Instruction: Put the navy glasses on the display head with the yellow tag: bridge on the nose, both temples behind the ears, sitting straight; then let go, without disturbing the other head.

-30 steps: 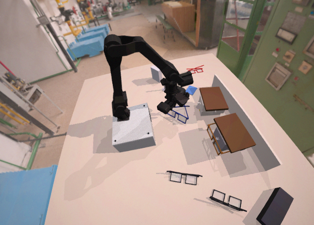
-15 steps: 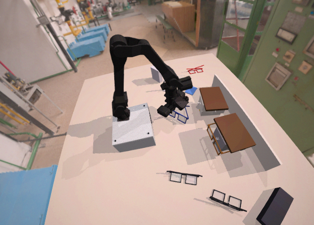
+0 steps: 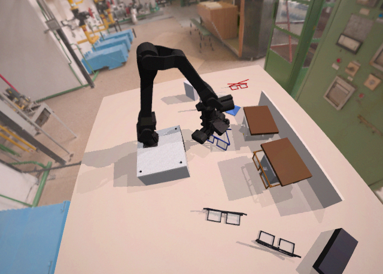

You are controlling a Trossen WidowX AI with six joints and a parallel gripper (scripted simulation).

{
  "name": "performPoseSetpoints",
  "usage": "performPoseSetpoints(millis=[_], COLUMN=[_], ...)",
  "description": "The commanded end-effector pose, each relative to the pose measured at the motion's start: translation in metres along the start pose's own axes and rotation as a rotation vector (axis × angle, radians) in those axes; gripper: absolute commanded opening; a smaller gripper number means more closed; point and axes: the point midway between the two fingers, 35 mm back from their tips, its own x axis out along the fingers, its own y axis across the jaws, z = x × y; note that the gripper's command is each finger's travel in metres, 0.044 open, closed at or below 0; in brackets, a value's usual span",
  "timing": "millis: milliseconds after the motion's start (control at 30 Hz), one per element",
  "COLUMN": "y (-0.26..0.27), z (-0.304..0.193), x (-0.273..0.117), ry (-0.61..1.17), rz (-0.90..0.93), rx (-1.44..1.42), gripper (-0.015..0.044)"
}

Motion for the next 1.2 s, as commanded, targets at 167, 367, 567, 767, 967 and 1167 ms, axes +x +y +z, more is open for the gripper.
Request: performPoseSetpoints(millis=[167,367,567,767,967,1167], y=[0.001,0.001,0.001,0.001,0.003,0.005], z=[0.0,0.0,0.0,0.0,0.001,0.002], x=[0.0,0.0,0.0,0.0,-0.015,-0.052], ry=[-0.001,-0.001,-0.001,-0.001,0.0,0.001], rz=[0.001,0.001,0.001,0.001,0.001,0.001], rx=[-0.002,-0.002,-0.002,-0.002,-0.002,-0.003], gripper=[0.0093,0.0053,0.0013,0.0,0.0,0.0])
